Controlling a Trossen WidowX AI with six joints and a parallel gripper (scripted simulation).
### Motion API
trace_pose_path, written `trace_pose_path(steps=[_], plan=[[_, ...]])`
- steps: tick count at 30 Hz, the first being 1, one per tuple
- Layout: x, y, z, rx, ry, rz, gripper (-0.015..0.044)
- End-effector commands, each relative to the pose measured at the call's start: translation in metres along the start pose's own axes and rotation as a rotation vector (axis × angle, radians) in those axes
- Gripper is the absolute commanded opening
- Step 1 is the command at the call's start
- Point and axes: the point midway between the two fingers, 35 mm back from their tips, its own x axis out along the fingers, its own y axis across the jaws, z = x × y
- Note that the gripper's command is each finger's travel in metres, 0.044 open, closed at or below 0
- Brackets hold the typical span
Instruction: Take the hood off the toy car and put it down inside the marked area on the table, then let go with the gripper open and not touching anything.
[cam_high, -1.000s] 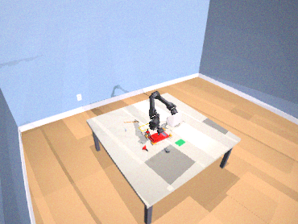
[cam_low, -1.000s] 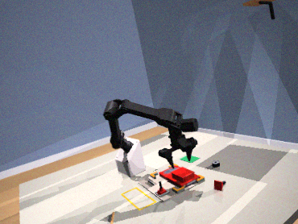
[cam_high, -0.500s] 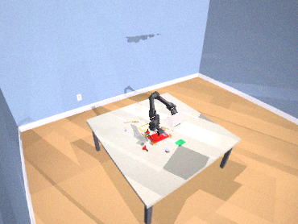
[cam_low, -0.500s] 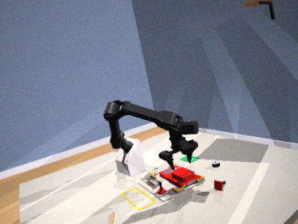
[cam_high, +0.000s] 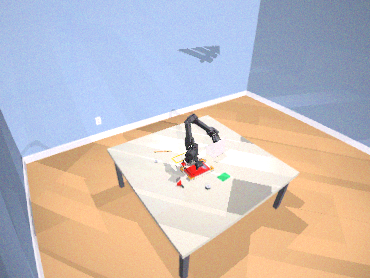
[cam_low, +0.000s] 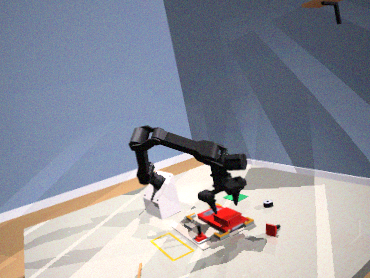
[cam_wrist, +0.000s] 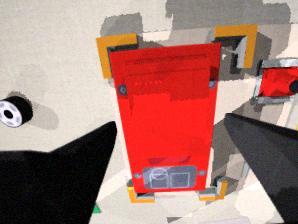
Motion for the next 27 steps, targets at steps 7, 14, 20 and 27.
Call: trace_pose_path(steps=[7, 14, 20, 27], plan=[[0.01, -0.001, -0.002, -0.006, 0.003, -0.006, 0.044], [0.014, -0.001, -0.002, -0.006, 0.003, -0.007, 0.044], [0.015, -0.001, -0.002, -0.006, 0.003, -0.007, 0.044], [0.019, -0.001, -0.002, -0.006, 0.003, -0.007, 0.044]])
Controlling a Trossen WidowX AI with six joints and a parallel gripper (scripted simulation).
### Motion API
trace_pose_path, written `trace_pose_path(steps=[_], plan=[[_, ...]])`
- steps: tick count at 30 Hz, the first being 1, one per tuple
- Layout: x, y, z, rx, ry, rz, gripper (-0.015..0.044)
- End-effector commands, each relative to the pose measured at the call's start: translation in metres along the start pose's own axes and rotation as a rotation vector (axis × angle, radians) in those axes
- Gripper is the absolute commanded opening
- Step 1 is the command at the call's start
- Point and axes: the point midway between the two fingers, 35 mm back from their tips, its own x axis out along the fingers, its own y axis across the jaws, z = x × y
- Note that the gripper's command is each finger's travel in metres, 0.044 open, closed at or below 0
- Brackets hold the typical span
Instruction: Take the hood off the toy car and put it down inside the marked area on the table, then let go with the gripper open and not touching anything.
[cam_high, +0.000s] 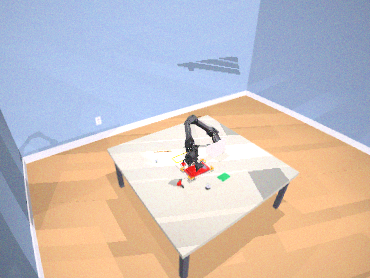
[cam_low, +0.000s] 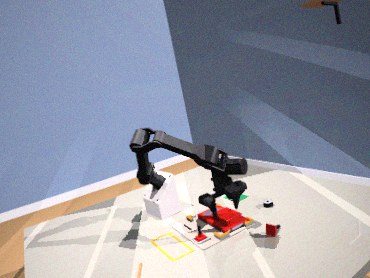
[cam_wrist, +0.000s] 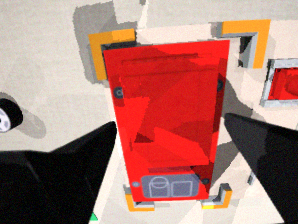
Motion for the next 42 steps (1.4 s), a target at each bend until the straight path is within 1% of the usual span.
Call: trace_pose_path(steps=[1, 31, 35, 42], plan=[[0.004, -0.001, -0.001, -0.005, 0.001, -0.005, 0.044], [0.018, -0.001, -0.001, -0.005, 0.001, -0.005, 0.044], [0.015, 0.0, 0.0, 0.0, 0.0, -0.001, 0.0335], [0.015, 0.0, 0.0, 0.0, 0.0, -0.001, 0.0288]])
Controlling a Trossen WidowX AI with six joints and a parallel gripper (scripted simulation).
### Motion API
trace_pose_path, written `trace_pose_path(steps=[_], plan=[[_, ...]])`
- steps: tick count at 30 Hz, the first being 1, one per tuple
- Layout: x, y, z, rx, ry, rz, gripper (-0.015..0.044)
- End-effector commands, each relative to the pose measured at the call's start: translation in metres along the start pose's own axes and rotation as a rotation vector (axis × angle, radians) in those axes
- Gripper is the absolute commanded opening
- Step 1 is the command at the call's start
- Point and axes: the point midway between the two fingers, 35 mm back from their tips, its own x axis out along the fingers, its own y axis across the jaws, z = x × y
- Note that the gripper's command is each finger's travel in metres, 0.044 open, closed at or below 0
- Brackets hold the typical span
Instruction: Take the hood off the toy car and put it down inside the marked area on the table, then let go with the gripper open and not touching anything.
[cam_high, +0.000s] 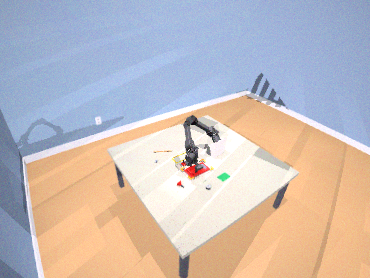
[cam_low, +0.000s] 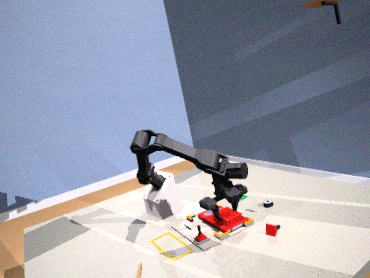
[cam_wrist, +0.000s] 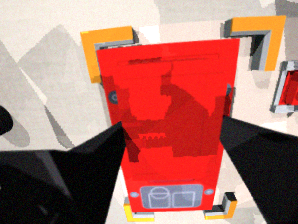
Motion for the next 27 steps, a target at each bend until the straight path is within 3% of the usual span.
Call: trace_pose_path(steps=[1, 13, 27], plan=[[0.0, 0.0, 0.0, 0.001, 0.001, 0.0, 0.0282], [-0.005, 0.0, 0.0, 0.001, 0.001, 0.001, 0.0], [-0.015, 0.0, 0.0, 0.0, 0.0, 0.001, 0.0]])
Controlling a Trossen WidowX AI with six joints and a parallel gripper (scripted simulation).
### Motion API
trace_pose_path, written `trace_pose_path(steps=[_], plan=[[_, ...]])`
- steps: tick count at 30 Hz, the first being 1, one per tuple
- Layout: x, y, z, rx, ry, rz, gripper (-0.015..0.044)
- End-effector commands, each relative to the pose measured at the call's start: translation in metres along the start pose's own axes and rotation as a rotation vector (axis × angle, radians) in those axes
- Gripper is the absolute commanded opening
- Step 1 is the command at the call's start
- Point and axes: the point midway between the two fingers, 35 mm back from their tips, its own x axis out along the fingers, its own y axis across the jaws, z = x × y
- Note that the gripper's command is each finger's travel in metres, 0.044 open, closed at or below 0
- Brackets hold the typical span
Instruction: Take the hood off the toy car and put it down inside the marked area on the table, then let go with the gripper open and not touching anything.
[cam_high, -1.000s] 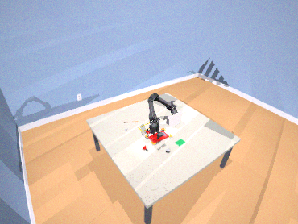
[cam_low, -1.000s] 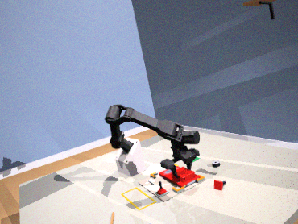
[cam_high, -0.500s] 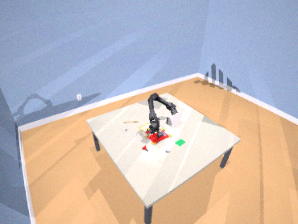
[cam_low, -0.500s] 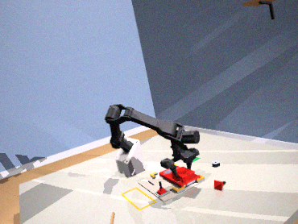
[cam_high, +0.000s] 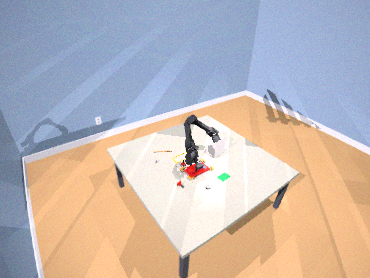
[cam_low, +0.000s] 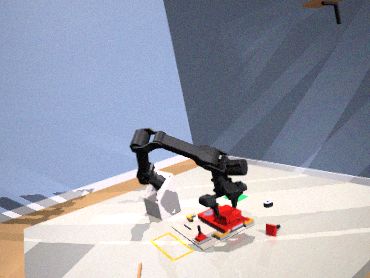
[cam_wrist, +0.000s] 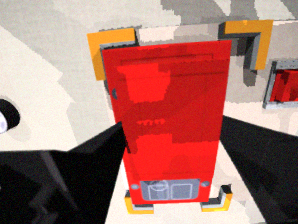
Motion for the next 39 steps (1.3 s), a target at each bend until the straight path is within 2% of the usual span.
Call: trace_pose_path(steps=[1, 20, 29, 39], plan=[[-0.003, 0.0, 0.0, 0.005, 0.002, 0.004, 0.0], [-0.017, 0.0, 0.0, 0.005, 0.002, 0.004, 0.0], [-0.06, 0.001, 0.0, 0.004, 0.002, 0.006, 0.0], [-0.057, -0.024, 0.004, -0.003, -0.003, 0.011, 0.0]])
